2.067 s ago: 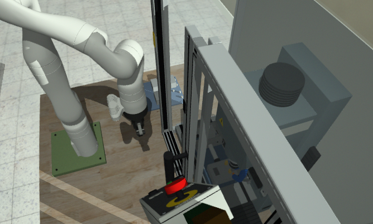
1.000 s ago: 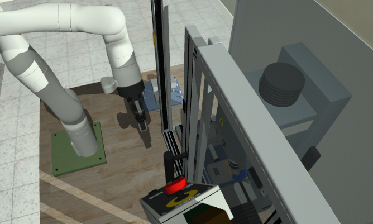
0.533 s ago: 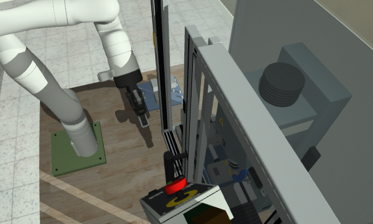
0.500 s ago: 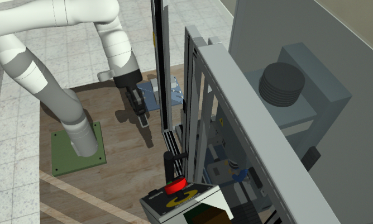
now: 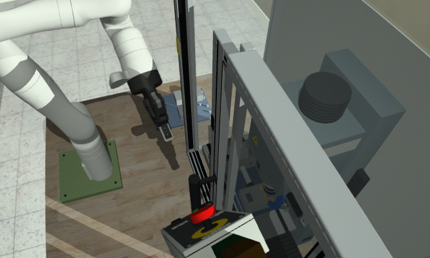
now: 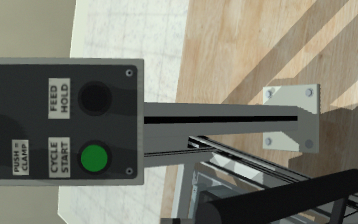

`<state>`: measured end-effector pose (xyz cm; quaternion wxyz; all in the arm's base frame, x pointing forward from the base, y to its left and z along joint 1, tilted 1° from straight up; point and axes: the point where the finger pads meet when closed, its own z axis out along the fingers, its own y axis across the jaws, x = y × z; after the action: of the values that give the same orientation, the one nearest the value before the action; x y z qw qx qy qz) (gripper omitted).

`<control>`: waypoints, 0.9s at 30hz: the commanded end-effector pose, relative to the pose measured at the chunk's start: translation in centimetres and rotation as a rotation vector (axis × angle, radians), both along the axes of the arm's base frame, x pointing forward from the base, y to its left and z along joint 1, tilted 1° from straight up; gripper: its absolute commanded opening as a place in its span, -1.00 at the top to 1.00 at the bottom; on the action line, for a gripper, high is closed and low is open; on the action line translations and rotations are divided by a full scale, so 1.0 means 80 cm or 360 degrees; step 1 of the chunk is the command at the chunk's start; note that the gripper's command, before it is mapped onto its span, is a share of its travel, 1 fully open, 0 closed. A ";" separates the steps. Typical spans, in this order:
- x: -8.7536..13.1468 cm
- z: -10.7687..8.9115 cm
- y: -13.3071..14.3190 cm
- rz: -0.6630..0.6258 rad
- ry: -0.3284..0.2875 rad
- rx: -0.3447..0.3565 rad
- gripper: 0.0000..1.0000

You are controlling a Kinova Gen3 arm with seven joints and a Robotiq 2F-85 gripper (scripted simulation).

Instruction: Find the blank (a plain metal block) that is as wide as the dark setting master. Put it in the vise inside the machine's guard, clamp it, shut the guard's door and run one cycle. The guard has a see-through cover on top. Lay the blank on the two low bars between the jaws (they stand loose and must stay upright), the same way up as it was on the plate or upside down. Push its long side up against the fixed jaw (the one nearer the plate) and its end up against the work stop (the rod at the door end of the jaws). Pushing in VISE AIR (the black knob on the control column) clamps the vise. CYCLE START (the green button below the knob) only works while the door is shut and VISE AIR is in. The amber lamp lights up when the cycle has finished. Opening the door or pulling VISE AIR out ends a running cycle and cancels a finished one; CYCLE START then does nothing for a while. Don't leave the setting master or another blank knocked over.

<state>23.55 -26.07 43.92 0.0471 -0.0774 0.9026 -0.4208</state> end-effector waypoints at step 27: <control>-0.004 0.098 -0.049 0.0022 -0.0026 -0.0255 0.80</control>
<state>23.55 -28.72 49.39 0.0516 -0.0890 0.8659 -0.4896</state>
